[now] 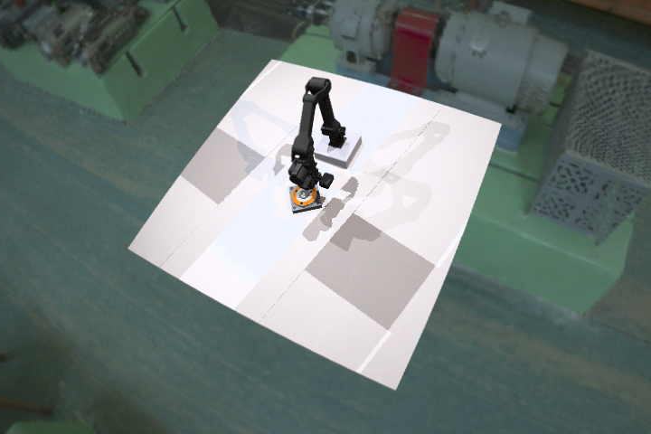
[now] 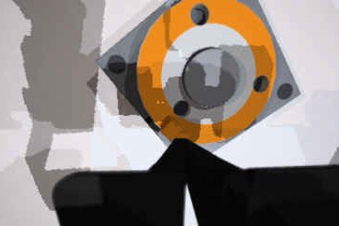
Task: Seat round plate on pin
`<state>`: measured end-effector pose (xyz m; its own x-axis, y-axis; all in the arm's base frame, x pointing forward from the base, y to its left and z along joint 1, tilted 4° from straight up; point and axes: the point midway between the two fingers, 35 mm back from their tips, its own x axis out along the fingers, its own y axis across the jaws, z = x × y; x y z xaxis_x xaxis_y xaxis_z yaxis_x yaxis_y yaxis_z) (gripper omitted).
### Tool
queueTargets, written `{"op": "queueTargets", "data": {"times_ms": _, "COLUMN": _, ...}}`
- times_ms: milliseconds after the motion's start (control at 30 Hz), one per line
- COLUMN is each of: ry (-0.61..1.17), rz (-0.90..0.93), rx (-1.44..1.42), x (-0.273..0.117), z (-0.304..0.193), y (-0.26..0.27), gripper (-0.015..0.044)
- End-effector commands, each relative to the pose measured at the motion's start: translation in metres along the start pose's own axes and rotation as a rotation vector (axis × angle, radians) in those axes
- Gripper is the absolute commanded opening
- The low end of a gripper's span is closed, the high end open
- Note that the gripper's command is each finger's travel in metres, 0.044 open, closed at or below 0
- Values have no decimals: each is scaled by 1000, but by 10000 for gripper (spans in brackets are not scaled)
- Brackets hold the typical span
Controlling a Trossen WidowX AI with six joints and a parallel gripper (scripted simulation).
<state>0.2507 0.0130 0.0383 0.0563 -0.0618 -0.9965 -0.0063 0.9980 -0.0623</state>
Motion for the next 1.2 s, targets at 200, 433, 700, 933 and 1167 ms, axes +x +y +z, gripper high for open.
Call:
{"op": "queueTargets", "data": {"times_ms": 200, "ry": -2, "rz": 4, "rx": 5, "x": 0, "z": 5, "y": 7, "gripper": 0}}
{"op": "queueTargets", "data": {"times_ms": 433, "ry": -2, "rz": 4, "rx": 5, "x": -18, "z": 6, "y": 8, "gripper": 0}}
{"op": "queueTargets", "data": {"times_ms": 700, "ry": -5, "rz": 2, "rx": -1, "x": -41, "z": 5, "y": 7, "gripper": 0}}
{"op": "queueTargets", "data": {"times_ms": 933, "ry": -5, "rz": 2, "rx": -1, "x": -41, "z": 5, "y": 7, "gripper": 0}}
{"op": "queueTargets", "data": {"times_ms": 1167, "ry": -5, "rz": 2, "rx": -1, "x": -41, "z": 5, "y": 7, "gripper": 0}}
